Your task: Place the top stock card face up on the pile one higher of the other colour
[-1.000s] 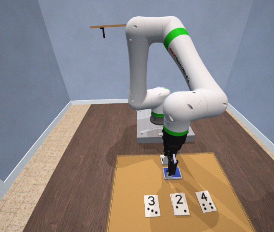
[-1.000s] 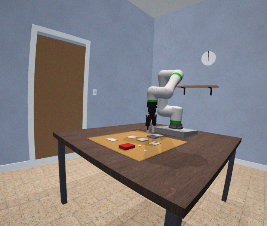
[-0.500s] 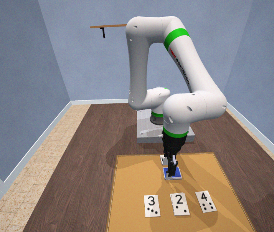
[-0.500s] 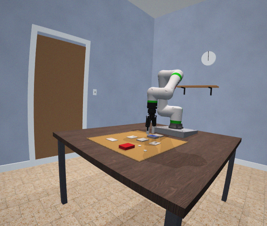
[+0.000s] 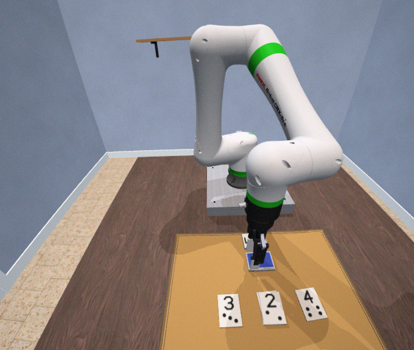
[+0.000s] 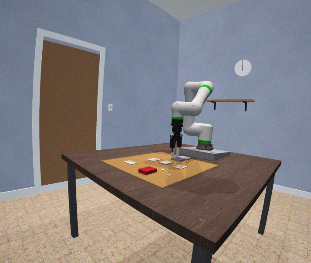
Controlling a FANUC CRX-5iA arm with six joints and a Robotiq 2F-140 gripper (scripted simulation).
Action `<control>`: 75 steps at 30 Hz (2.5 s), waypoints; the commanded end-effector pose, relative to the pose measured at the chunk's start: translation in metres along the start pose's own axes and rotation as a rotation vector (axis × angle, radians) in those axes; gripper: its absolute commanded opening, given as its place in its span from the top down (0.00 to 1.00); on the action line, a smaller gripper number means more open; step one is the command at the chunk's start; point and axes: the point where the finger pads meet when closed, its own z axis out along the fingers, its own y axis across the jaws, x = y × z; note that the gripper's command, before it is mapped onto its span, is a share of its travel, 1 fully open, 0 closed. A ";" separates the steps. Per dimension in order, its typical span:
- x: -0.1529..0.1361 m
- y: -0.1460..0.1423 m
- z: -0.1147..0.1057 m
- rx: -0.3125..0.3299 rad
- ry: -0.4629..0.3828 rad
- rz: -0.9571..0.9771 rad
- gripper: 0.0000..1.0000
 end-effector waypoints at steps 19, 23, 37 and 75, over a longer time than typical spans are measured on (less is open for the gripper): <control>0.000 0.000 0.000 0.000 0.000 0.000 0.50; 0.000 0.000 0.000 0.000 0.000 0.000 0.50; 0.000 0.000 0.000 0.000 0.000 0.000 0.50; 0.000 0.000 0.009 0.000 0.000 0.000 0.50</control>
